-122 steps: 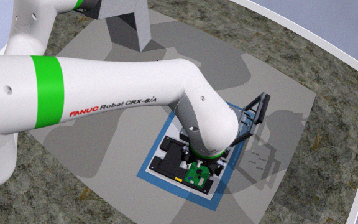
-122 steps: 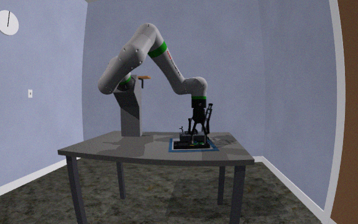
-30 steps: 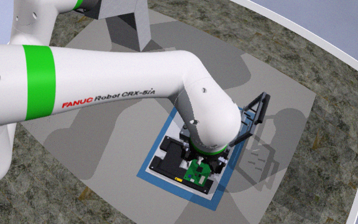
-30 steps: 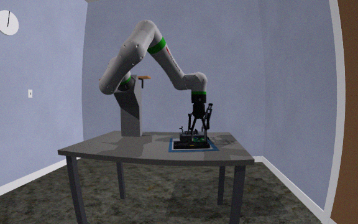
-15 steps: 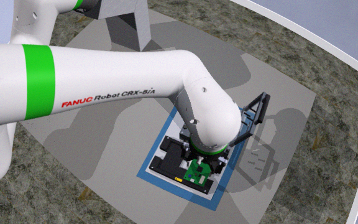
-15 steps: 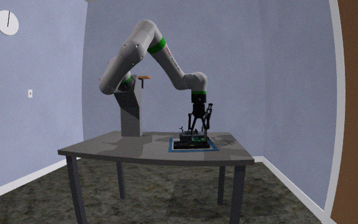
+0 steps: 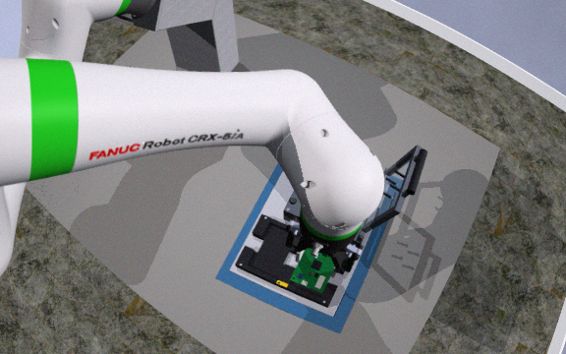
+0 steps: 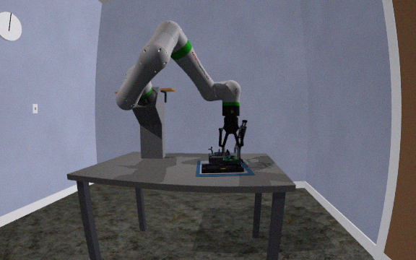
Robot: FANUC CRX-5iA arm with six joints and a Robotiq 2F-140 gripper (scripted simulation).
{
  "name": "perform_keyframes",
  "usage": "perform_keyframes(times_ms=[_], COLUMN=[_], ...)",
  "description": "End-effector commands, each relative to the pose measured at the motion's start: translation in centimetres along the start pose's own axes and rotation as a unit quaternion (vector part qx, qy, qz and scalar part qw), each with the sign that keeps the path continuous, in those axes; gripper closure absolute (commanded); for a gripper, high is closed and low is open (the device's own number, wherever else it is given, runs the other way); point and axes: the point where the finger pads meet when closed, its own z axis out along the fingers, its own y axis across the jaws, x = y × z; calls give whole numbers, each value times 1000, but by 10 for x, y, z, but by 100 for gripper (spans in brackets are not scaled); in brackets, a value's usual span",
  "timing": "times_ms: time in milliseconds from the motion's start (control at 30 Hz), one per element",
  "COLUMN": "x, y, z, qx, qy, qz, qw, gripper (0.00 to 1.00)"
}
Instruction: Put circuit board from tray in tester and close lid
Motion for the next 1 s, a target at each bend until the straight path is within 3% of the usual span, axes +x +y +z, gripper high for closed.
perform_keyframes(times_ms=[0,533,967], x=[0,0,0], y=[0,0,0], z=[-11,-45,-50], qx=[0,0,0], qy=[0,0,0], qz=[0,0,0], qw=[1000,1000,1000], gripper=[54,54,54])
